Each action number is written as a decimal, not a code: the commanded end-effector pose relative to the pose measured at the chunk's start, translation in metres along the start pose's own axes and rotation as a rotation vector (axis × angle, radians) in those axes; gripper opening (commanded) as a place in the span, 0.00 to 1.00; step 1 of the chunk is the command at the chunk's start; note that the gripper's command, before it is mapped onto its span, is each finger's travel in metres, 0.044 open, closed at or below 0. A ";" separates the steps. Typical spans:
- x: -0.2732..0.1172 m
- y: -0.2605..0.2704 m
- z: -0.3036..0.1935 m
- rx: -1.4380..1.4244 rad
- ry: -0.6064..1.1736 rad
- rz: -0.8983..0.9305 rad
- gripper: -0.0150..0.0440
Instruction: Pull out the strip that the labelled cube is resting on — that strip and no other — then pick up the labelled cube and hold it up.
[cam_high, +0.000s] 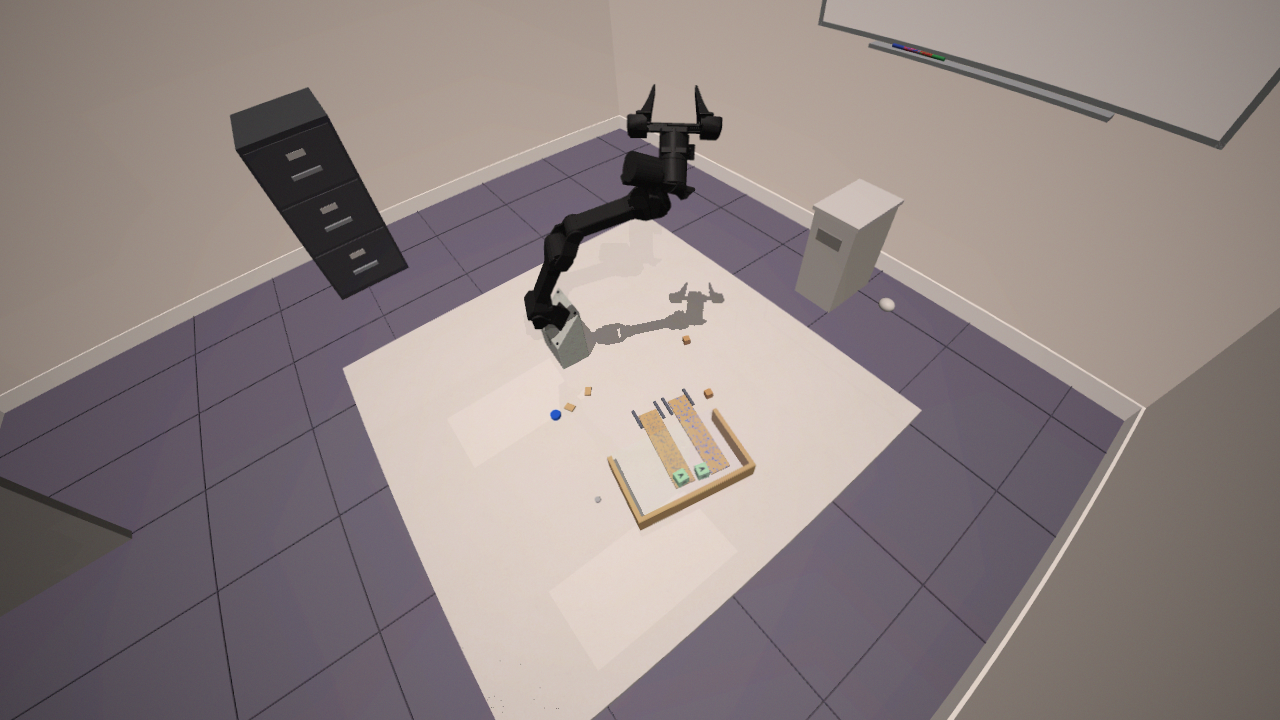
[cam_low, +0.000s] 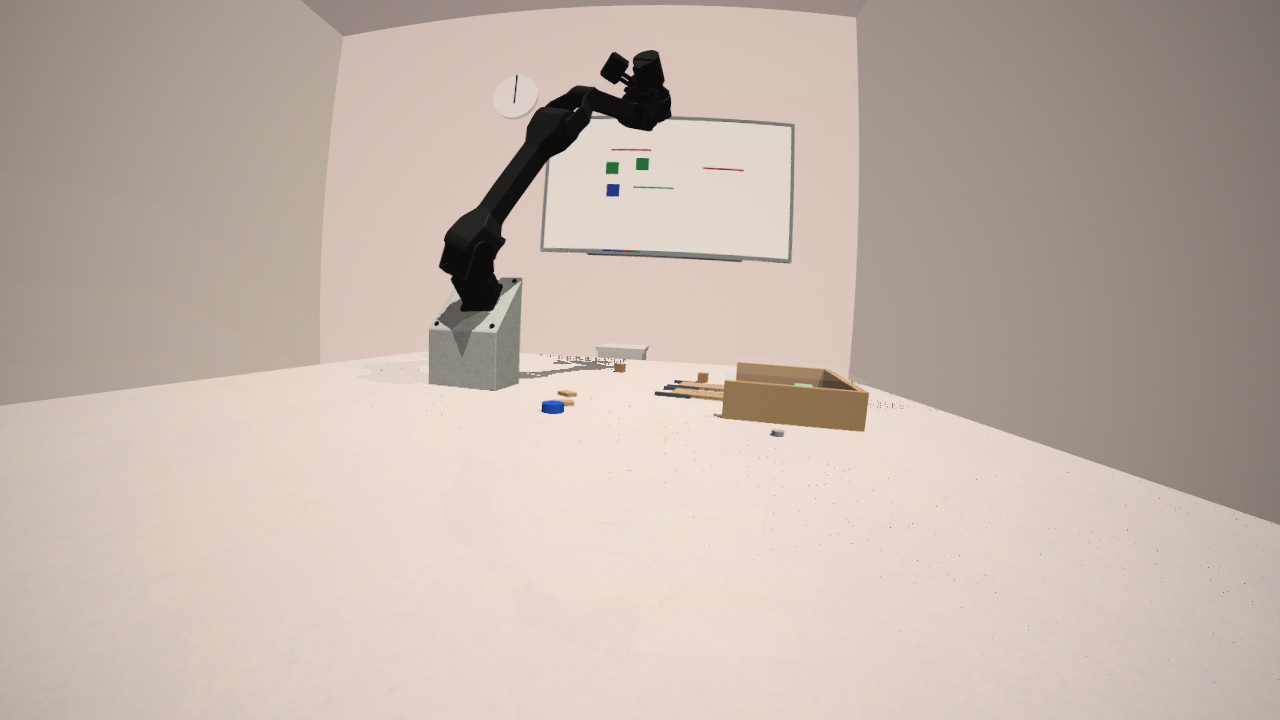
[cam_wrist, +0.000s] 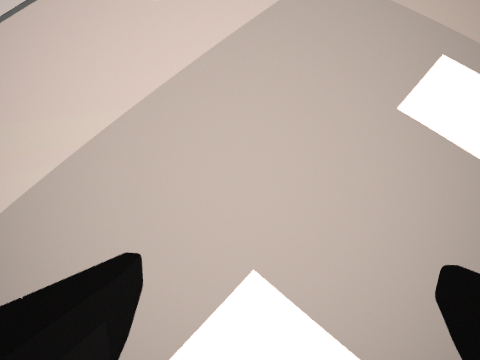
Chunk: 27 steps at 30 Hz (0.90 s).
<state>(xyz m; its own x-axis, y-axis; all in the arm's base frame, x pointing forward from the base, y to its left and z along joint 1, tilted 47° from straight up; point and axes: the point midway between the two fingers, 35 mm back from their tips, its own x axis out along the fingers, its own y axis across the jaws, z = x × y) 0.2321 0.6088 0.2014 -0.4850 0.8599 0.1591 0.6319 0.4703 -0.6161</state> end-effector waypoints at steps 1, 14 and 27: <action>-0.001 0.001 -0.001 0.010 0.006 0.007 0.93; -0.117 0.066 -0.031 0.674 0.521 0.437 0.93; -0.293 0.078 0.012 1.152 1.286 0.719 0.93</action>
<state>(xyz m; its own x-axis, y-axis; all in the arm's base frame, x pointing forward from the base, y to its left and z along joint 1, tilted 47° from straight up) 0.4125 0.4240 0.1082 0.6185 0.7569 -0.2111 -0.3821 0.0550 -0.9225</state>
